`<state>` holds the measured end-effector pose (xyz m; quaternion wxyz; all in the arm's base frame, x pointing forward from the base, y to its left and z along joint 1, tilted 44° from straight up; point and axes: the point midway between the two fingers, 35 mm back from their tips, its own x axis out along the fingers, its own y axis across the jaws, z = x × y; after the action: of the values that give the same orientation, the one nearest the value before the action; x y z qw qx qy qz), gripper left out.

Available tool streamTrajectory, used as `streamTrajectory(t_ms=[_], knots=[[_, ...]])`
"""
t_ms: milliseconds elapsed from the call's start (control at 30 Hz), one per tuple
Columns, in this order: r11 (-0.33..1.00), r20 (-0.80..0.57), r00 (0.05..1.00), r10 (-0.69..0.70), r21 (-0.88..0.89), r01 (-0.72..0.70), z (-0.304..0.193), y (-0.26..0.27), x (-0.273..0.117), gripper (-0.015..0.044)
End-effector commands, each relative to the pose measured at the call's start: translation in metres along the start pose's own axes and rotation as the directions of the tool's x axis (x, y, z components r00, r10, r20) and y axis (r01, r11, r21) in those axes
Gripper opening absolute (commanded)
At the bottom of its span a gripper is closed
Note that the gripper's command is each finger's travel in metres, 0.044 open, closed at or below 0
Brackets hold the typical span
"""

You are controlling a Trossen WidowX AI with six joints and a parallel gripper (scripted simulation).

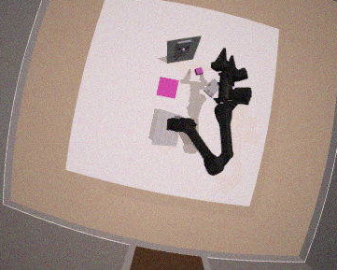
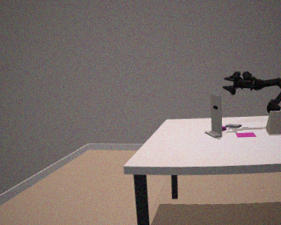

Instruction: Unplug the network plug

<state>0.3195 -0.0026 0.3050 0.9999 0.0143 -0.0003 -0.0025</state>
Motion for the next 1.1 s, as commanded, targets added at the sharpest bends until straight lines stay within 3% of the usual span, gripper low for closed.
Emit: streamTrajectory(t_ms=[0, 300, 733, 1067], knots=[[1.000, -0.004, 1.000, 0.002, 0.004, -0.002, -0.002, 0.000, 0.000, 0.0374], [0.968, -0.206, 0.973, 0.103, 0.247, -0.050, -0.082, -0.009, -0.008, 0.0156], [0.732, -0.422, 0.859, 0.290, 0.676, 0.085, -0.190, -0.010, -0.054, 0.0156], [0.713, -0.428, 0.853, 0.300, 0.695, 0.097, -0.194, -0.010, -0.055, 0.0156]])
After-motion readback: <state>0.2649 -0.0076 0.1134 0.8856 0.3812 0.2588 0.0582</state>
